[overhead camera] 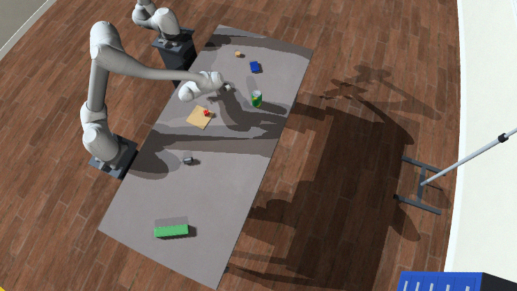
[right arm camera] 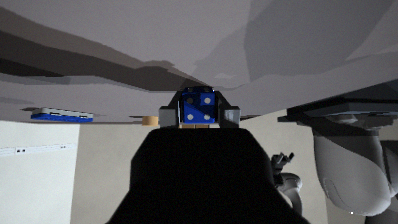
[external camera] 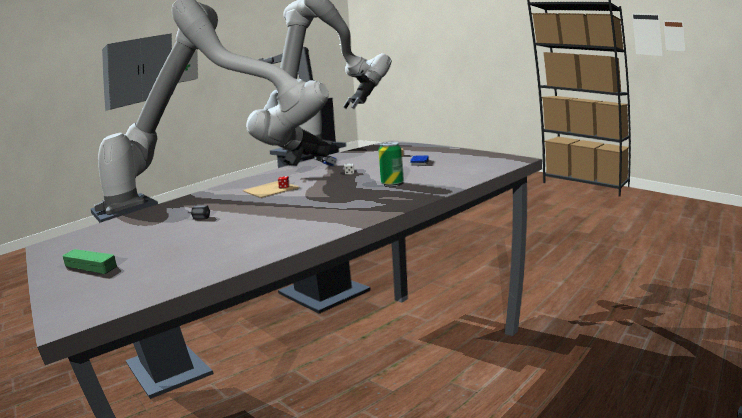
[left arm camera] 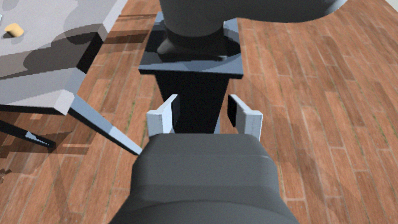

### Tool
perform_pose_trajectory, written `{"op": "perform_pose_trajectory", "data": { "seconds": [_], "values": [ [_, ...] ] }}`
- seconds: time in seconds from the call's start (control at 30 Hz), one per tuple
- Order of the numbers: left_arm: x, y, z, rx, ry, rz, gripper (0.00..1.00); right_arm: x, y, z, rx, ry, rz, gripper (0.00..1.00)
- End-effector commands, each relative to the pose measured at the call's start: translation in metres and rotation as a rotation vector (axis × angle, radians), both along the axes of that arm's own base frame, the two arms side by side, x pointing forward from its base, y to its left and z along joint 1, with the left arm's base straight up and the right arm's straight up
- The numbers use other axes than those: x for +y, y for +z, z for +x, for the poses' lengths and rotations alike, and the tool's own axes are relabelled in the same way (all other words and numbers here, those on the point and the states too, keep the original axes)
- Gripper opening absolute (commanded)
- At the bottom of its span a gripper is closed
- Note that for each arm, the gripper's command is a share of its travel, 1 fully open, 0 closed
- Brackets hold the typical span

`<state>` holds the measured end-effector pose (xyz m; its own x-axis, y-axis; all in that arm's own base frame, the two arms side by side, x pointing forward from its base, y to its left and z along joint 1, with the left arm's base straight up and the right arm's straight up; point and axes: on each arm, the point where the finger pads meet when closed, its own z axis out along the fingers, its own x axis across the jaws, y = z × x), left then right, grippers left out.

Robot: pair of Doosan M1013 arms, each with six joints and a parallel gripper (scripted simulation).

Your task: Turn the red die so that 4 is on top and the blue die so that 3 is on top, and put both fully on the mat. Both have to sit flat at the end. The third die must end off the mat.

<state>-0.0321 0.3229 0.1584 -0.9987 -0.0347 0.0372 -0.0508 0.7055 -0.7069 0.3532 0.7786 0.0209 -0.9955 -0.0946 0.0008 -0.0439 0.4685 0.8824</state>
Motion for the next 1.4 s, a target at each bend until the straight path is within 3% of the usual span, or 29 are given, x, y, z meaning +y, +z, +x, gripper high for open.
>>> {"op": "perform_pose_trajectory", "data": {
  "seconds": [0.0, 0.03, 0.17, 0.2, 0.27, 0.4, 1.37],
  "values": [
    [0.0003, 0.0004, -0.0001, 0.000, 0.000, 0.001, 1.00, 0.0003, 0.0010, 0.0002, -0.001, 0.000, 0.001, 0.63],
    [0.0003, 0.0004, -0.0001, 0.000, 0.000, 0.001, 1.00, 0.0003, 0.0010, 0.0002, -0.001, 0.000, 0.001, 0.69],
    [0.0003, 0.0004, -0.0001, 0.000, 0.000, 0.001, 1.00, 0.0003, 0.0010, 0.0002, -0.001, 0.000, 0.001, 0.69],
    [0.0003, 0.0004, -0.0001, 0.000, 0.000, 0.001, 1.00, 0.0003, 0.0010, 0.0002, -0.001, 0.000, 0.001, 0.75],
    [0.0003, 0.0004, -0.0001, 0.000, 0.000, 0.001, 1.00, 0.0003, 0.0010, 0.0002, -0.001, 0.000, 0.001, 0.75],
    [0.0003, 0.0004, -0.0001, 0.000, 0.000, 0.001, 1.00, 0.0003, 0.0010, 0.0002, -0.001, 0.000, 0.001, 0.87],
    [0.0003, 0.0004, -0.0001, 0.000, 0.000, 0.001, 1.00, 0.0003, 0.0010, 0.0002, -0.001, 0.000, 0.001, 0.87]
  ]
}}
